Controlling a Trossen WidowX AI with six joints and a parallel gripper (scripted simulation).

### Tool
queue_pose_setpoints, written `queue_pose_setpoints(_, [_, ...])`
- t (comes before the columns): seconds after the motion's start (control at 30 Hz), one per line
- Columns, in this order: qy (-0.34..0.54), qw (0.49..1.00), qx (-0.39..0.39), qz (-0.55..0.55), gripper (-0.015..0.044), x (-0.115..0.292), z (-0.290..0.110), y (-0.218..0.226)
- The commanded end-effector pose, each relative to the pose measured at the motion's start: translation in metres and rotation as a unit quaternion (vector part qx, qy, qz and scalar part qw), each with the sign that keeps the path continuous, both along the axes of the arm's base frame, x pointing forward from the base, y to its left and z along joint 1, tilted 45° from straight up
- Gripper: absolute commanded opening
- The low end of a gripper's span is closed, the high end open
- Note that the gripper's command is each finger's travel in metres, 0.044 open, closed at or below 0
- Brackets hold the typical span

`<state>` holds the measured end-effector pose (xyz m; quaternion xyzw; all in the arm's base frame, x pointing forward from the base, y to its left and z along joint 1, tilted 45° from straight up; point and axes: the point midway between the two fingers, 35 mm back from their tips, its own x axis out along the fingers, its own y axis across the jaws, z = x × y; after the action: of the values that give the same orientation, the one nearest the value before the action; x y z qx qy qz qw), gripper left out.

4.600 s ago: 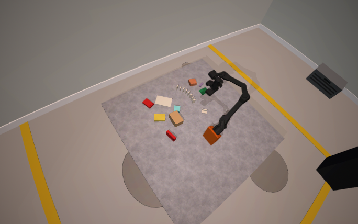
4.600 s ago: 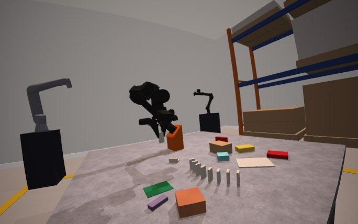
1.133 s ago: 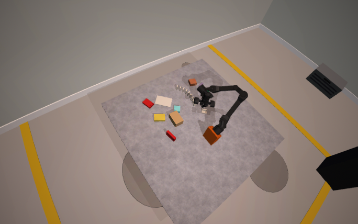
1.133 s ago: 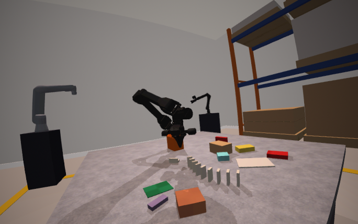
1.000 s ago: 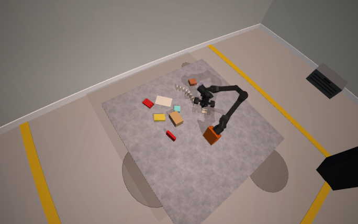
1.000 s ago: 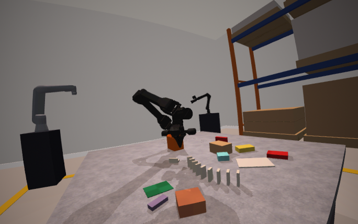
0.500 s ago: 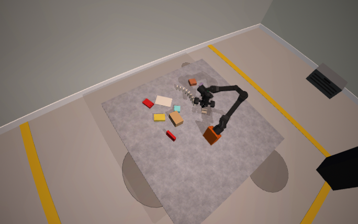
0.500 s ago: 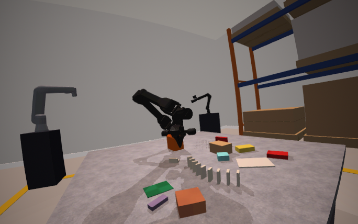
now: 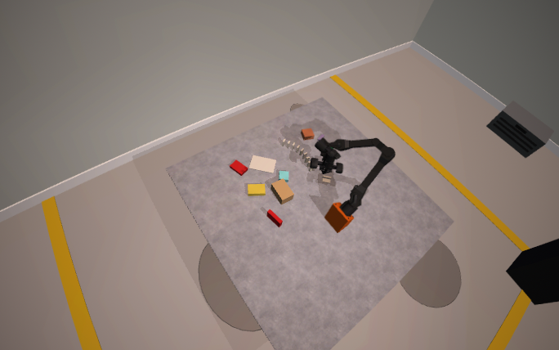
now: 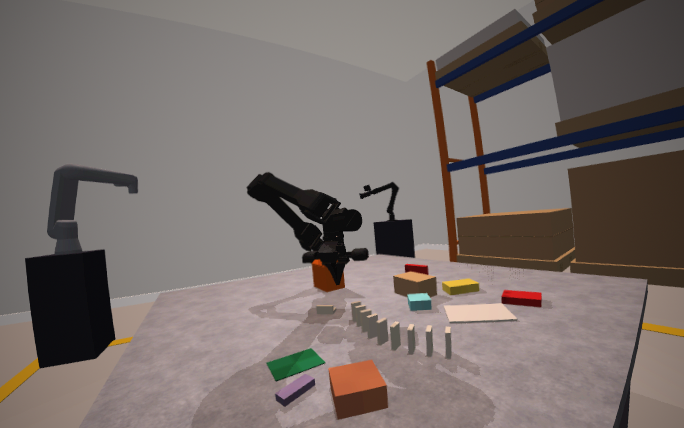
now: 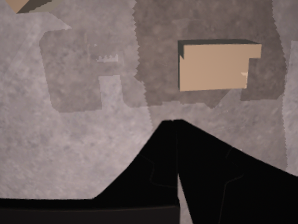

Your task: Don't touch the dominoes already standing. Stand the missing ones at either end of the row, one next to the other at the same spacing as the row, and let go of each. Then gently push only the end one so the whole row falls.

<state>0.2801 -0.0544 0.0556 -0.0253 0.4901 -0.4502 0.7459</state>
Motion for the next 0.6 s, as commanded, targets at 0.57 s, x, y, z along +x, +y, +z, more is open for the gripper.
queue_pose_setpoints(0.57, [-0.003, 1.000, -0.003, -0.002, 0.0000, 0.004, -0.055, -0.059])
